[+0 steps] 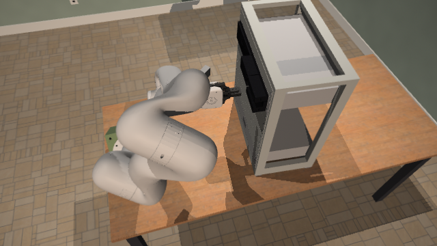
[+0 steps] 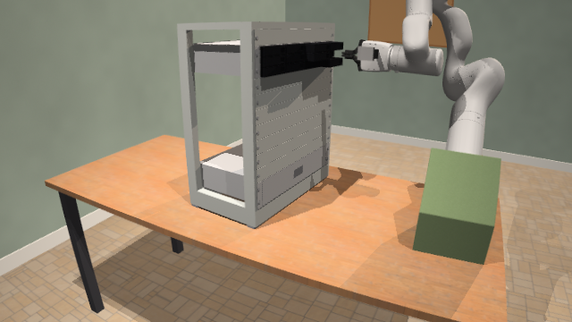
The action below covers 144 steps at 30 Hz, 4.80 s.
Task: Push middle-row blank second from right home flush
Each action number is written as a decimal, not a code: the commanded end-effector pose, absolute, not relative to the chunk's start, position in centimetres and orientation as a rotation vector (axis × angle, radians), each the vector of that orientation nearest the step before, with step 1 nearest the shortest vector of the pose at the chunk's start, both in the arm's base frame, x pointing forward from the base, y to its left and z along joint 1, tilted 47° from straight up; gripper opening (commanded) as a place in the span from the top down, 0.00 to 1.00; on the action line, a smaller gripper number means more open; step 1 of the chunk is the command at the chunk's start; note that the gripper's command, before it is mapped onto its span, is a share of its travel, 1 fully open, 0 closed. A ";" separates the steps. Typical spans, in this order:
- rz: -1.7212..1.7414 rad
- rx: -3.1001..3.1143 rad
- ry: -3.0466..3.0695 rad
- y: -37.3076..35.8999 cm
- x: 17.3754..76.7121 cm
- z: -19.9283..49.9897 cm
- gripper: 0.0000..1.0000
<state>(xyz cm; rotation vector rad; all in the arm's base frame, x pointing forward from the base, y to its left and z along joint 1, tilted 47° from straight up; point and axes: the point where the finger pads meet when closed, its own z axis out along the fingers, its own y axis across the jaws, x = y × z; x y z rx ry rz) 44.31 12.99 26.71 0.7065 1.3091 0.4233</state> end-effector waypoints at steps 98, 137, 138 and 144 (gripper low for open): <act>0.425 0.706 1.308 17.7 49.9 19.9 1.00; 0.425 0.706 1.308 17.2 51.9 20.1 1.00; 0.425 0.706 1.308 17.2 51.9 20.1 1.00; 0.425 0.706 1.308 17.2 52.1 20.1 1.00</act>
